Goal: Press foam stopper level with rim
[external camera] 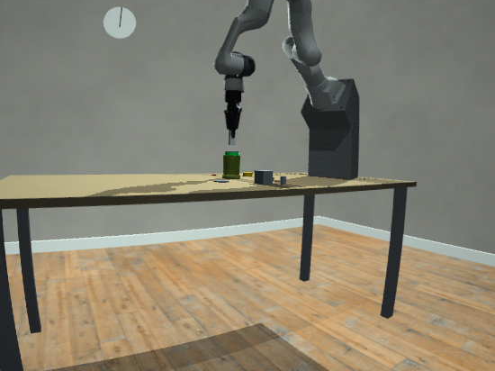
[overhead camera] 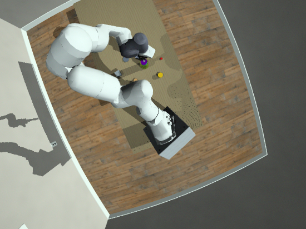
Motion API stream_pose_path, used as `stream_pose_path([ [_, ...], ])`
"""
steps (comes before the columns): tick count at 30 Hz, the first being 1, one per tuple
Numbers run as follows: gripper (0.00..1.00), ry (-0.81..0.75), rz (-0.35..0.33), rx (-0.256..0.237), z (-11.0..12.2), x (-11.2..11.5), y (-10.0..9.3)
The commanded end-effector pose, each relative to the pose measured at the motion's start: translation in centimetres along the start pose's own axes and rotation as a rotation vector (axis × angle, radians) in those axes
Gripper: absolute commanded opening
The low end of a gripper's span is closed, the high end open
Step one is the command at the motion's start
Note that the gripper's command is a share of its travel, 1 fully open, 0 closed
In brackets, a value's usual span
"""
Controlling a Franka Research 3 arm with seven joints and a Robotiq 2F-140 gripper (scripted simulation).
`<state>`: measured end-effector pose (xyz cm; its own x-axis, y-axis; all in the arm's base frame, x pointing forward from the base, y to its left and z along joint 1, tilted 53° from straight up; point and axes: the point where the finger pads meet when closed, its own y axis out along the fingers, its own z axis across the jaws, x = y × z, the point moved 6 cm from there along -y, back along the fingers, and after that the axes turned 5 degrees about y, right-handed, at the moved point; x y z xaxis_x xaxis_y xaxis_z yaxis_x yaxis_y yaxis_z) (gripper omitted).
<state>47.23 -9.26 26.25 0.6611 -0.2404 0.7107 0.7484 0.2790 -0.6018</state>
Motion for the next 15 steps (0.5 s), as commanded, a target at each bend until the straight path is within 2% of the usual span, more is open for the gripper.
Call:
stream_pose_path([
  [1,0.0,-0.005,-0.001,-0.001,0.1,0.0,0.0],
  [9,0.0,-0.005,-0.001,-0.001,0.1,0.0,0.3],
  [15,0.0,-0.005,-0.001,-0.001,0.1,0.0,1.9],
])
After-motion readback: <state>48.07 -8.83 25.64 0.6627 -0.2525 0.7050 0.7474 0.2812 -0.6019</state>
